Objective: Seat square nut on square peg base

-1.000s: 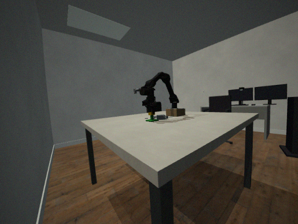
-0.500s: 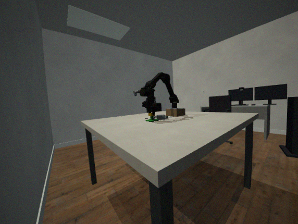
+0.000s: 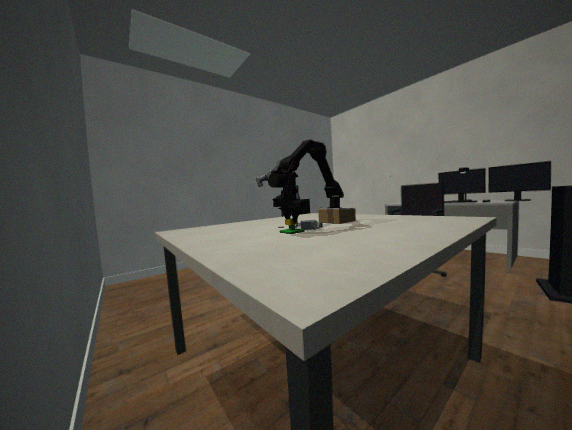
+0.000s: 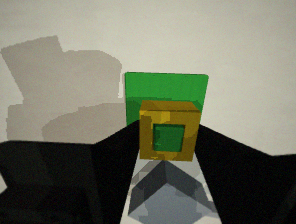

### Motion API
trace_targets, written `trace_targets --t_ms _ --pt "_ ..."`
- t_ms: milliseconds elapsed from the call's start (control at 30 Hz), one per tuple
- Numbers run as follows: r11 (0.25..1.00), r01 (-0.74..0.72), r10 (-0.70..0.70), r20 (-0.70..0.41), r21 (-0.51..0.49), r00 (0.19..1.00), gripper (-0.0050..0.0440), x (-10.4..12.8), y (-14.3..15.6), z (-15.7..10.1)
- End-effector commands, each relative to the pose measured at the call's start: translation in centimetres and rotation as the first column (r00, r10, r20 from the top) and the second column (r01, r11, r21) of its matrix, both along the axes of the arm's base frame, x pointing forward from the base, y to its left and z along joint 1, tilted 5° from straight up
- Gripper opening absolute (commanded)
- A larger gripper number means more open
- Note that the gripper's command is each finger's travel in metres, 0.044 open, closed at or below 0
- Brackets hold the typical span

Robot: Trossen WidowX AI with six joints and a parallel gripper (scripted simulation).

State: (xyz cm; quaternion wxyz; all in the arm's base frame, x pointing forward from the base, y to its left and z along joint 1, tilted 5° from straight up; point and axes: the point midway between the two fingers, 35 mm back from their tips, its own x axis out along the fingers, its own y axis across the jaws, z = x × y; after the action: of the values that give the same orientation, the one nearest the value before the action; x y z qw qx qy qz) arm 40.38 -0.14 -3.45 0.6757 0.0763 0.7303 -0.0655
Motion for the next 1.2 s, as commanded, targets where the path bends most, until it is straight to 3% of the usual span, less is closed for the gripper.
trace_targets --t_ms 0,1167 --pt "1.000 0.004 -0.004 -0.002 0.002 1.000 0.0000 0.0 0.0 -0.4" --pt "1.000 0.004 -0.004 -0.002 0.002 1.000 0.0000 -0.2 0.0 -2.4"
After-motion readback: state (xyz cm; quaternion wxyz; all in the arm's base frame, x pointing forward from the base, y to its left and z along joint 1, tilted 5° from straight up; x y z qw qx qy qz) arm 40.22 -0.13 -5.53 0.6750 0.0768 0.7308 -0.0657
